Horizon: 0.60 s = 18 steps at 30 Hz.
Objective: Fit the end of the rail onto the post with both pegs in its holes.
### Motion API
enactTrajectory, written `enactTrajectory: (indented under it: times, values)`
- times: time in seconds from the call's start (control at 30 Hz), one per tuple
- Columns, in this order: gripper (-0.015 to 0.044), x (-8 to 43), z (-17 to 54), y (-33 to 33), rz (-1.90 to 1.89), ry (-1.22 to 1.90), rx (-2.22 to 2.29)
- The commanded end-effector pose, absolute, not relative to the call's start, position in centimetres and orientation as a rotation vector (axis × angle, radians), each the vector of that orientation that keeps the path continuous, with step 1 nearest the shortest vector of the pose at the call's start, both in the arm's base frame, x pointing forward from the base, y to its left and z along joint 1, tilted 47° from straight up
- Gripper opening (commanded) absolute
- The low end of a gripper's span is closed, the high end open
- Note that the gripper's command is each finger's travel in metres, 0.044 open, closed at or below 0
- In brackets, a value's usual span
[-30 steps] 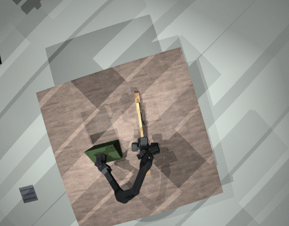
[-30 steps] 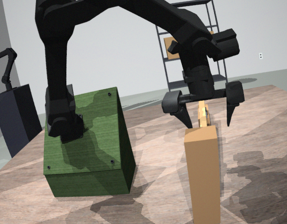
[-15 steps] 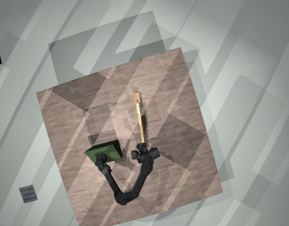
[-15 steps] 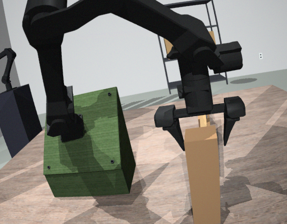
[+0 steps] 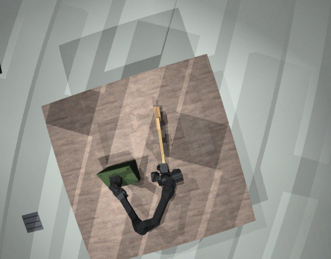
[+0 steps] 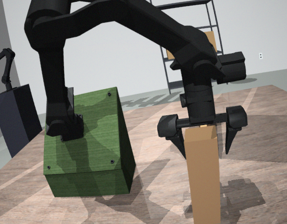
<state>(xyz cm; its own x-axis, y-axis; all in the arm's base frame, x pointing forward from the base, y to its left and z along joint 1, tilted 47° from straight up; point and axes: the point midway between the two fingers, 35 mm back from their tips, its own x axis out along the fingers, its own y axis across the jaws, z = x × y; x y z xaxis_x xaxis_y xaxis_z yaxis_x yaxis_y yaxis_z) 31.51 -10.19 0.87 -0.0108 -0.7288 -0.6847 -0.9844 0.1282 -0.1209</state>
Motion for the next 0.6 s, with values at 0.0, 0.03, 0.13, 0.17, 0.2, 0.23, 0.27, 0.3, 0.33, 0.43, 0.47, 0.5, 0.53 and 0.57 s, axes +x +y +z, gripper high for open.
enactTrajectory:
  times: [0.0,0.03,0.13,0.17,0.2,0.23,0.27,0.3,0.33,0.43,0.47,0.5,0.53,0.57]
  values:
    - [0.0440,31.4,0.2,-10.8,0.538,1.805,-1.659]
    - [0.0440,31.3,0.1,-10.9,0.538,1.805,-1.659]
    - [0.0440,31.3,-0.2,-11.3,0.537,1.806,-1.657]
    - [0.0440,31.3,-0.3,-11.4,0.537,1.806,-1.657]
    - [0.0440,31.3,-0.4,-11.5,0.536,1.806,-1.656]
    - [0.0440,31.3,-0.6,-11.7,0.536,1.806,-1.656]
    - [0.0440,31.3,-0.7,-11.8,0.536,1.806,-1.656]
    - [0.0440,31.3,-0.8,-11.9,0.536,1.806,-1.656]
    - [0.0440,31.3,-0.9,-12.0,0.536,1.806,-1.657]
    - [0.0440,31.2,-1.2,-12.4,0.536,1.806,-1.658]
    - [0.0440,31.2,-1.3,-12.5,0.536,1.807,-1.658]
    - [0.0440,31.2,-1.4,-12.6,0.536,1.807,-1.659]
    - [0.0440,31.2,-1.5,-12.7,0.536,1.807,-1.659]
    - [0.0440,31.2,-1.6,-12.9,0.536,1.807,-1.660]
